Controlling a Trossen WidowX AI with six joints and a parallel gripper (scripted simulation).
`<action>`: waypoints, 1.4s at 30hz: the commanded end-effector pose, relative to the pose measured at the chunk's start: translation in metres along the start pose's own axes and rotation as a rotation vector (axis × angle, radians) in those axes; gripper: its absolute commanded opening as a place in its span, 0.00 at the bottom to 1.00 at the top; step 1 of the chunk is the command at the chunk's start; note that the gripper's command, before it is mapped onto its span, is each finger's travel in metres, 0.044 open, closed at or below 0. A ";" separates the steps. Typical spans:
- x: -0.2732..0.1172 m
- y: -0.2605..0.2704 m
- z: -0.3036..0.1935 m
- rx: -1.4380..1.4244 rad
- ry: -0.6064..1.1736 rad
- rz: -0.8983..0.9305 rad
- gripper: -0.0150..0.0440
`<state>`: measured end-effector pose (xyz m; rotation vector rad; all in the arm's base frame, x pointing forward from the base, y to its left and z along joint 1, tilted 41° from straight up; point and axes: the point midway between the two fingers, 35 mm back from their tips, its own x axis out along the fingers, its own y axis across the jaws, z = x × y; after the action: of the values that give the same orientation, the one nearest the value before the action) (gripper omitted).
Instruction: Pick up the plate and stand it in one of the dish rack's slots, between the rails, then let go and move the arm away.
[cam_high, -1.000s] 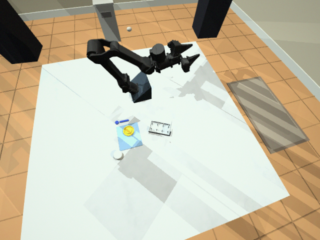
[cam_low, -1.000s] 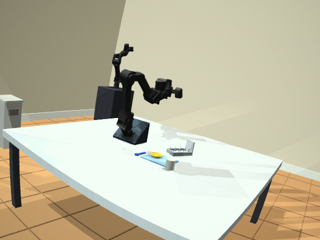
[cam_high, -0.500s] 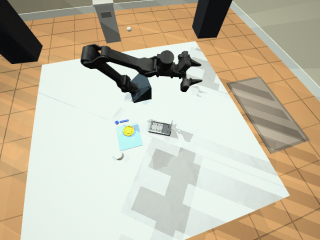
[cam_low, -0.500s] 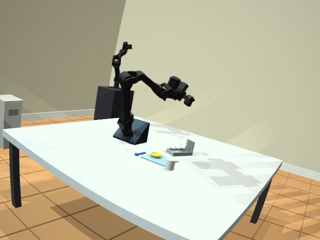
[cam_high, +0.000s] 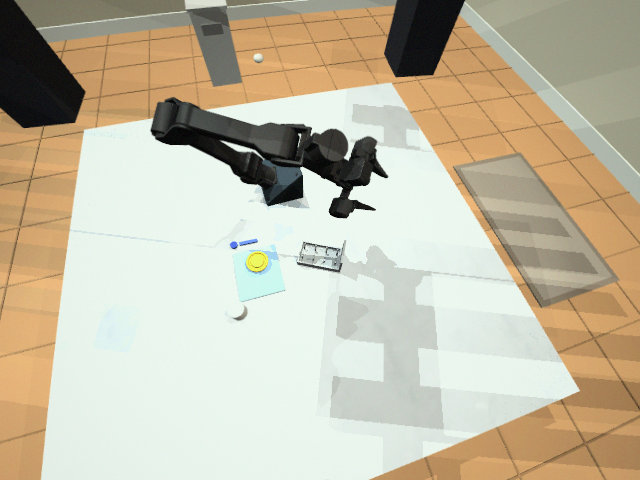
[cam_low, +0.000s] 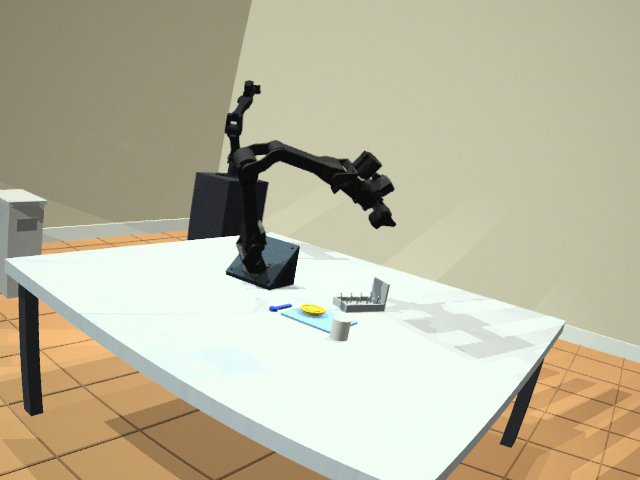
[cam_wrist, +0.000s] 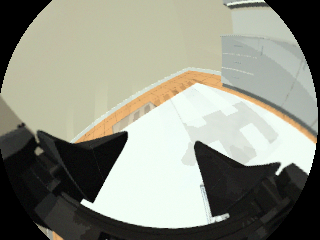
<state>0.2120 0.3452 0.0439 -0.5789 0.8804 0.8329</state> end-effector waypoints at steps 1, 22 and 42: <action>-0.012 -0.027 -0.002 0.059 0.064 -0.073 0.93; -0.156 -0.171 -0.065 0.370 0.542 -0.501 0.93; -0.173 -0.240 -0.181 0.563 0.803 -0.785 0.93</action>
<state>0.2692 0.0286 0.1396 -0.6800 1.3886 -0.3518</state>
